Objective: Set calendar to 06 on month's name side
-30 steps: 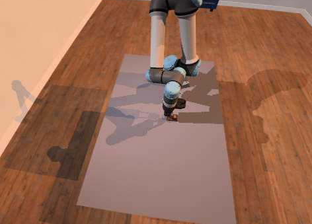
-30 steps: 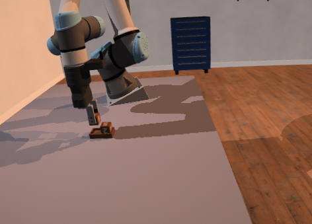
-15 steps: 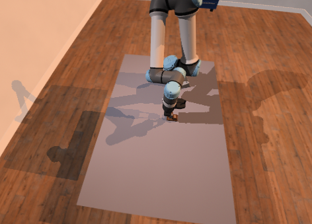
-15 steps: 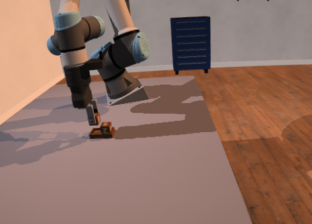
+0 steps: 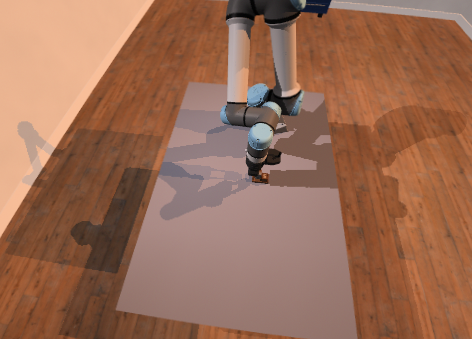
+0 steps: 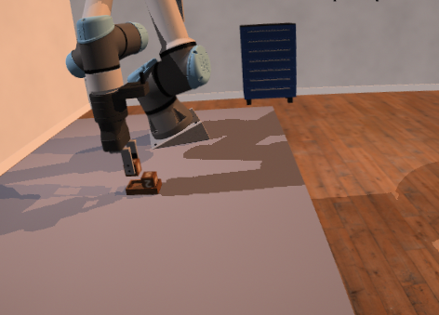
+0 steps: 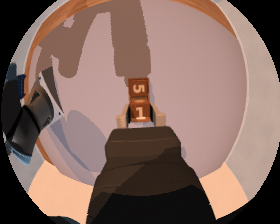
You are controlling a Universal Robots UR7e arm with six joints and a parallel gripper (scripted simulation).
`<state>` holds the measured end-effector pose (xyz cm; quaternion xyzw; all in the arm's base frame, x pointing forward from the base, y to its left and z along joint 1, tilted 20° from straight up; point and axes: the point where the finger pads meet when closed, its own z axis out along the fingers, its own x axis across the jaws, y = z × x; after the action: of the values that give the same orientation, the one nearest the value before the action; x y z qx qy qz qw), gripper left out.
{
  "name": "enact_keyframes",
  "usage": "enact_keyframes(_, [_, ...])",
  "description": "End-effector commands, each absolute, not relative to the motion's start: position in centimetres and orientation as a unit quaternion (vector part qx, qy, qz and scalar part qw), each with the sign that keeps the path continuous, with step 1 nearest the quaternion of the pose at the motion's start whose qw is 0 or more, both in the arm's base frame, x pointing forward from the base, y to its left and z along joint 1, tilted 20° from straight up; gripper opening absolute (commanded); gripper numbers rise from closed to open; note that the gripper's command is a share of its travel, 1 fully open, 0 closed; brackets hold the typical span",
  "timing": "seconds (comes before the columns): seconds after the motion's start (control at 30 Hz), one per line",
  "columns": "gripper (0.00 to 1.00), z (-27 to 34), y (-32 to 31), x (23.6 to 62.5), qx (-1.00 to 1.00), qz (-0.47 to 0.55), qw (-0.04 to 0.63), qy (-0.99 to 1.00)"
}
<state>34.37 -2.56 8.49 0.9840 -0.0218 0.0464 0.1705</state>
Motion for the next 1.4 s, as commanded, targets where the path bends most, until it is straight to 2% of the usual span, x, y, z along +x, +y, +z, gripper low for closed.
enact_keyframes(0.0, [0.6,8.5,-2.6,34.4,0.984,0.047,0.171,-0.022])
enact_keyframes(1.37, [0.6,6.5,-3.3,34.6,0.984,0.047,0.171,-0.022])
